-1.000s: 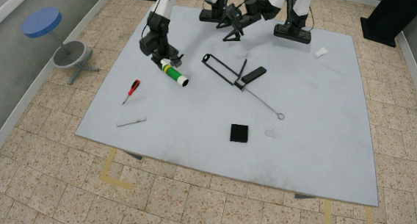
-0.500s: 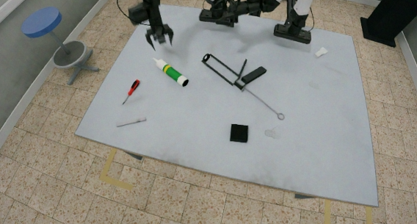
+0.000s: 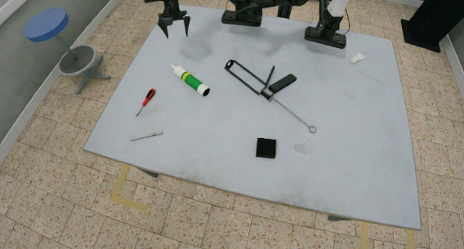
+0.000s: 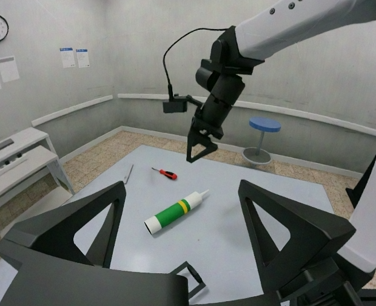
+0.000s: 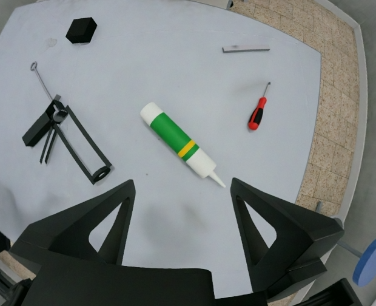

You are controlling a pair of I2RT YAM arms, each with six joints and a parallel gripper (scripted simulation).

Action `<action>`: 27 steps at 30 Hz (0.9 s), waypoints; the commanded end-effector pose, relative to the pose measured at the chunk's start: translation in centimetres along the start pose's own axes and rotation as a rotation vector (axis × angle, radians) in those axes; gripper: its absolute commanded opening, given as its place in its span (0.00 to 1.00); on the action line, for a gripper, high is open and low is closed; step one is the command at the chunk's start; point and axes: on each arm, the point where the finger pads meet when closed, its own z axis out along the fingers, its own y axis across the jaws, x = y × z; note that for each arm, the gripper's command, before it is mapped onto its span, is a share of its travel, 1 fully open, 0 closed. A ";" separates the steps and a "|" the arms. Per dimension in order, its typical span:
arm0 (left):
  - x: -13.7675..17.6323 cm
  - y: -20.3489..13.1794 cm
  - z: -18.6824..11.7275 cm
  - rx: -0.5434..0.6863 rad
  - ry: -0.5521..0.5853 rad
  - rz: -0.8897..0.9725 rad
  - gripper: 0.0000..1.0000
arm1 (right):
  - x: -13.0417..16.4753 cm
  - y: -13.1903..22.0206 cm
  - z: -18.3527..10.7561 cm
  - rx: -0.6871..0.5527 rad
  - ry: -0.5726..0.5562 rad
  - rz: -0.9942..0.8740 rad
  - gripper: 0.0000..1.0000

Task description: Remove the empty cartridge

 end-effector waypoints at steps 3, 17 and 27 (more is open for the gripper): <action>-1.7 -0.3 0.1 0.009 -0.016 0.004 1.00 | -0.5 0.5 -0.7 0.004 -0.027 0.006 0.85; -1.8 -0.3 0.1 0.009 -0.021 0.004 1.00 | -0.7 0.4 -0.8 0.009 -0.031 0.003 0.85; -1.8 -0.3 0.1 0.009 -0.021 0.004 1.00 | -0.7 0.4 -0.8 0.009 -0.031 0.003 0.85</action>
